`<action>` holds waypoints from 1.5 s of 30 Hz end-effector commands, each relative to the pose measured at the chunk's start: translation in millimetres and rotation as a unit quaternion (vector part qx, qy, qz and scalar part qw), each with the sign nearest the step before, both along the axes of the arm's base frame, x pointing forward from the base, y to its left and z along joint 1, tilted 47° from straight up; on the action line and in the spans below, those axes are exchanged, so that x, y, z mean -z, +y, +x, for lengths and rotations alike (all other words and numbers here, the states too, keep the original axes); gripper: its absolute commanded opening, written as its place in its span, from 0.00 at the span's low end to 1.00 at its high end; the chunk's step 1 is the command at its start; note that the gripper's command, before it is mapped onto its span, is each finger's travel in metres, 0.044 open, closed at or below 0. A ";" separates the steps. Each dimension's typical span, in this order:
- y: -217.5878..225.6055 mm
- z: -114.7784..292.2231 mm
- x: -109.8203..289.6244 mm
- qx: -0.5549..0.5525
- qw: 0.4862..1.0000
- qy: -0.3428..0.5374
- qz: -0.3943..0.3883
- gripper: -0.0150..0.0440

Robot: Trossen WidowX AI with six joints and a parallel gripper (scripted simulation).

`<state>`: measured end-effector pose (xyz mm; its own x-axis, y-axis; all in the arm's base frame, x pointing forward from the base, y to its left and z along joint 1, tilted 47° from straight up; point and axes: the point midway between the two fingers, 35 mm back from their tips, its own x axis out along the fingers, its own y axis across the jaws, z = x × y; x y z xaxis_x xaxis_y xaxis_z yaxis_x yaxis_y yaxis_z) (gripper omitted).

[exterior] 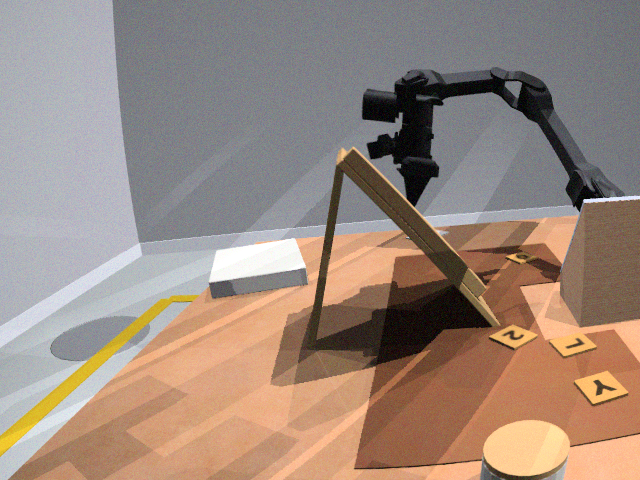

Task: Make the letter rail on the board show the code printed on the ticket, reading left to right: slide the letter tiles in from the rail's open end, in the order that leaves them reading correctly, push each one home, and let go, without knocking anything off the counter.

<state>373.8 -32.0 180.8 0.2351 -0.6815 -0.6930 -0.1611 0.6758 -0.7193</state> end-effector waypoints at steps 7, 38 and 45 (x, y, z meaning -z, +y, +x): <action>2.1 -1.5 4.3 0.000 1.000 0.001 -0.001 0.25; 7.4 -7.2 3.7 0.000 1.000 0.001 0.000 0.25; 11.4 -15.9 -1.5 0.000 1.000 0.002 0.000 0.25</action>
